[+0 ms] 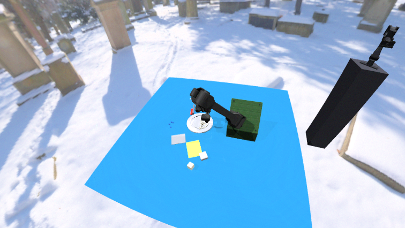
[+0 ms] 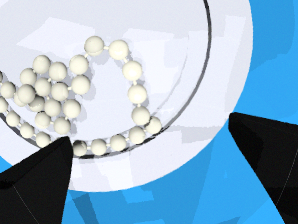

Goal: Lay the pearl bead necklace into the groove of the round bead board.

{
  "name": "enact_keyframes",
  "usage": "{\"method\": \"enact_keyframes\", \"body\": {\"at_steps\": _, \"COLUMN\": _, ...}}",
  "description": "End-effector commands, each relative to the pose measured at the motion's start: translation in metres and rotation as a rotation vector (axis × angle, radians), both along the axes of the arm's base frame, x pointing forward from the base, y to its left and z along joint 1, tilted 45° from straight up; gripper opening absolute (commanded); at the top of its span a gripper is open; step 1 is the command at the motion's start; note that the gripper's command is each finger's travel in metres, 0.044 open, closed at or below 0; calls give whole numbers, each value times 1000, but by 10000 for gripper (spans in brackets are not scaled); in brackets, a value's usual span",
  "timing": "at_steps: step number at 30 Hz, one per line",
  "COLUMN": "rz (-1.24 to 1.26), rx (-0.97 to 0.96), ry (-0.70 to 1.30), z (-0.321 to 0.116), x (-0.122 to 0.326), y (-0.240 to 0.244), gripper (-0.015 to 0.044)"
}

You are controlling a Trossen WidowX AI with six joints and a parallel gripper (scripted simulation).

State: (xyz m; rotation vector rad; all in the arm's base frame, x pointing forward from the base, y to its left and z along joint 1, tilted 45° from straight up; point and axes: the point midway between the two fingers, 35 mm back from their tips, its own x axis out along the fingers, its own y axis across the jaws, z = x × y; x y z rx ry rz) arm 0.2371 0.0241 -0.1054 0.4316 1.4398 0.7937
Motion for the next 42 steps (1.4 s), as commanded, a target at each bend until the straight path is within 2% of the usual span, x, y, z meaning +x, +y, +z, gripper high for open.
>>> {"method": "enact_keyframes", "body": {"at_steps": 1, "rz": 5, "rx": -5, "ry": -2, "z": 0, "x": 0, "y": -1, "gripper": 440}}
{"method": "enact_keyframes", "body": {"at_steps": 3, "rz": 5, "rx": -5, "ry": -2, "z": 0, "x": 0, "y": -1, "gripper": 440}}
{"method": "enact_keyframes", "body": {"at_steps": 10, "rz": 217, "rx": 11, "ry": -213, "z": 27, "x": 10, "y": -18, "gripper": 256}}
{"method": "enact_keyframes", "body": {"at_steps": 15, "rz": 224, "rx": 12, "ry": -220, "z": 28, "x": 10, "y": -18, "gripper": 125}}
{"method": "enact_keyframes", "body": {"at_steps": 42, "rz": 224, "rx": 11, "ry": -223, "z": 8, "x": 10, "y": 2, "gripper": 120}}
